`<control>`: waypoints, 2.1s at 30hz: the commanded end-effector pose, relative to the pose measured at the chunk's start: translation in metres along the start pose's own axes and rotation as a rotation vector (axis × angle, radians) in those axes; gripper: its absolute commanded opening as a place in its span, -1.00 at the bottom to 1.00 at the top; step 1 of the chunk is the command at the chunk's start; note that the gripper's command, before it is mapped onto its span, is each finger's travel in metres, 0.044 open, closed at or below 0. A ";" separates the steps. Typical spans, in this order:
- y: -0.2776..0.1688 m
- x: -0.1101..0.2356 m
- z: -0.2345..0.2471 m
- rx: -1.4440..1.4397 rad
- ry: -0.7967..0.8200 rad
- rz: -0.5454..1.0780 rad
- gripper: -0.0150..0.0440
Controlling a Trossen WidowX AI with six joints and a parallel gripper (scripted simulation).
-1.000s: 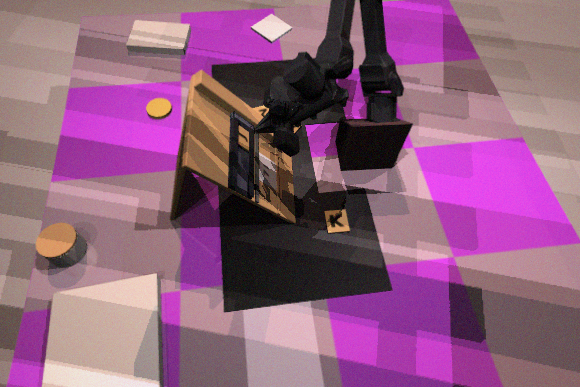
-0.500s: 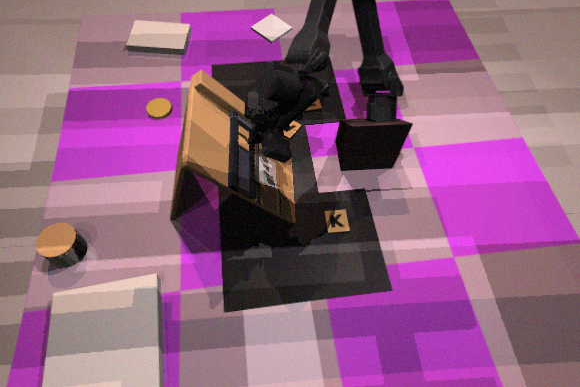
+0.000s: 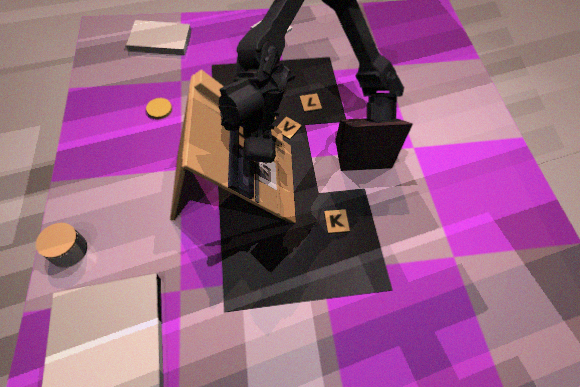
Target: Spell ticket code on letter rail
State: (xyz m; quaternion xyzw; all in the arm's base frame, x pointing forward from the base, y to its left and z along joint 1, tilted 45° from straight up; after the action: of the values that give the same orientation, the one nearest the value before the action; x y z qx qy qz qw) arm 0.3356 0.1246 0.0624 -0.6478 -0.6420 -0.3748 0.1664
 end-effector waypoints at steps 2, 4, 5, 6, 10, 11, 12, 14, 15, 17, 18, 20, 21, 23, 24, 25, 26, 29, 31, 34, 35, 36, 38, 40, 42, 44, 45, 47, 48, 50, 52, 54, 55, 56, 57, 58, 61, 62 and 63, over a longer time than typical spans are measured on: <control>0.002 0.000 0.000 -0.012 -0.014 0.032 -0.49; 0.002 0.000 0.000 -0.012 -0.014 0.032 -0.49; 0.003 0.000 0.000 -0.012 -0.014 0.032 -0.49; 0.003 -0.001 0.000 -0.012 -0.014 0.032 -0.49; 0.005 -0.003 0.001 -0.012 -0.014 0.032 -0.49; 0.005 -0.003 0.001 -0.012 -0.014 0.032 -0.49; 0.005 -0.004 0.001 -0.012 -0.014 0.032 -0.49; 0.006 -0.005 0.001 -0.012 -0.014 0.032 -0.49; 0.007 -0.005 0.001 -0.012 -0.014 0.032 -0.49; 0.007 -0.006 0.001 -0.012 -0.014 0.032 -0.49; 0.007 -0.006 0.001 -0.012 -0.014 0.032 -0.49; 0.008 -0.007 0.001 -0.012 -0.014 0.032 -0.49; 0.008 -0.008 0.001 -0.012 -0.014 0.031 -0.49; 0.009 -0.008 0.001 -0.012 -0.014 0.031 -0.49; 0.009 -0.009 0.000 -0.012 -0.014 0.031 -0.49; 0.010 -0.009 0.000 -0.012 -0.014 0.031 -0.49; 0.010 -0.009 0.000 -0.012 -0.014 0.031 -0.49; 0.011 -0.011 0.000 -0.012 -0.014 0.031 -0.49; 0.012 -0.011 0.000 -0.012 -0.014 0.031 -0.49; 0.013 -0.013 0.000 -0.012 -0.014 0.031 -0.49; 0.013 -0.013 0.000 -0.012 -0.014 0.031 -0.49; 0.013 -0.013 0.000 -0.012 -0.014 0.031 -0.49; 0.014 -0.014 0.000 -0.012 -0.014 0.031 -0.49; 0.014 -0.015 0.000 -0.012 -0.014 0.031 -0.49; 0.015 -0.016 0.000 -0.013 -0.014 0.031 -0.49; 0.016 -0.016 0.000 -0.013 -0.014 0.031 -0.49; 0.016 -0.017 0.000 -0.013 -0.014 0.031 -0.49; 0.017 -0.018 0.000 -0.013 -0.014 0.031 -0.49; 0.017 -0.018 0.000 -0.013 -0.014 0.031 -0.49; 0.017 -0.019 0.000 -0.013 -0.014 0.031 -0.49; 0.018 -0.020 0.000 -0.013 -0.014 0.031 -0.49; 0.019 -0.020 0.000 -0.013 -0.014 0.031 -0.49; 0.019 -0.021 0.000 -0.013 -0.014 0.031 -0.49; 0.019 -0.021 0.000 -0.013 -0.014 0.031 -0.49; 0.020 -0.022 0.000 -0.013 -0.014 0.031 -0.49; 0.020 -0.022 0.000 -0.013 -0.014 0.031 -0.49; 0.021 -0.023 0.000 -0.013 -0.014 0.031 -0.49; 0.021 -0.024 0.000 -0.013 -0.014 0.031 -0.49; 0.021 -0.024 0.000 -0.013 -0.014 0.031 -0.49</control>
State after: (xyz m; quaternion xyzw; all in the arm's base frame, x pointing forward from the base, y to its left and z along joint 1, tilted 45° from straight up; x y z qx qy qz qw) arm 0.3571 0.1063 0.0521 -0.6617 -0.6295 -0.3731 0.1634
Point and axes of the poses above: the point midway between the two fingers, 35 mm back from their tips, its own x axis back along the fingers, its own z axis across the jaws, y = z × x, the point moved 9 cm from there along x, back along the fingers, and after that the axes turned 6 degrees about -x, right-handed, at the moved point
